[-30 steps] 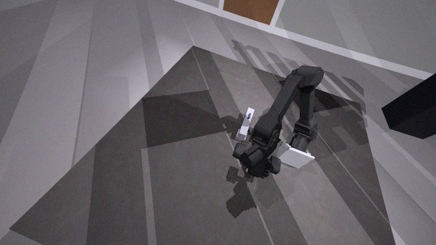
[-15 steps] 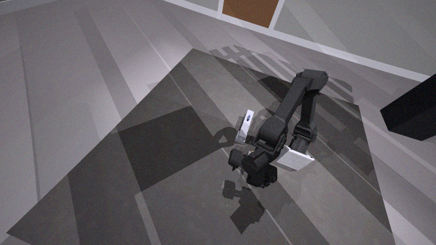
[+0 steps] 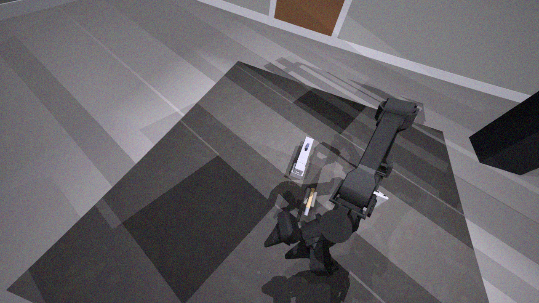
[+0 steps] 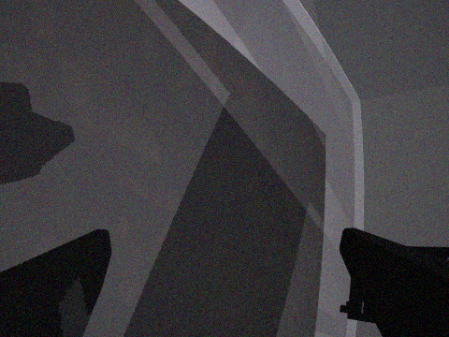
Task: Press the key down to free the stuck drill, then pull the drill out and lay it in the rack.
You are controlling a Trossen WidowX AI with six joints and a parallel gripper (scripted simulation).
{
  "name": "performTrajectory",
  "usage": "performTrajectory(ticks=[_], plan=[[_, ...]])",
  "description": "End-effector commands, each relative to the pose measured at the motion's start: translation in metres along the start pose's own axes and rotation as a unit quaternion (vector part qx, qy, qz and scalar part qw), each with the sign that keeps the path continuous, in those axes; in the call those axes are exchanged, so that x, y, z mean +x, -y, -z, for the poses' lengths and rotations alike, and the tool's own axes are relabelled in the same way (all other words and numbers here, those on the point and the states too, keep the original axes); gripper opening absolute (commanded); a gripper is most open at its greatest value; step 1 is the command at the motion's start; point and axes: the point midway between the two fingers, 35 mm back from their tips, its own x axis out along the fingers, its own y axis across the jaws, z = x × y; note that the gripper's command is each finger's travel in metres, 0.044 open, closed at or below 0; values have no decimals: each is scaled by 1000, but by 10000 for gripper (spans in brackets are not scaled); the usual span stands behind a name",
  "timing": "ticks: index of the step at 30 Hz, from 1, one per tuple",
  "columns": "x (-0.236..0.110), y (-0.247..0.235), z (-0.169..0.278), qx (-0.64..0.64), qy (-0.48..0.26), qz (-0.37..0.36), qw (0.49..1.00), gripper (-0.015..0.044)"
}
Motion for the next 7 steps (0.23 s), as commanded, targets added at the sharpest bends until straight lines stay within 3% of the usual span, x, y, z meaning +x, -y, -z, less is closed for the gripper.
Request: performTrajectory(ticks=[1,7], plan=[[-18,45,-62,-41,44,150,987,440],[-48,72,-107,-59,66,268,959,440]])
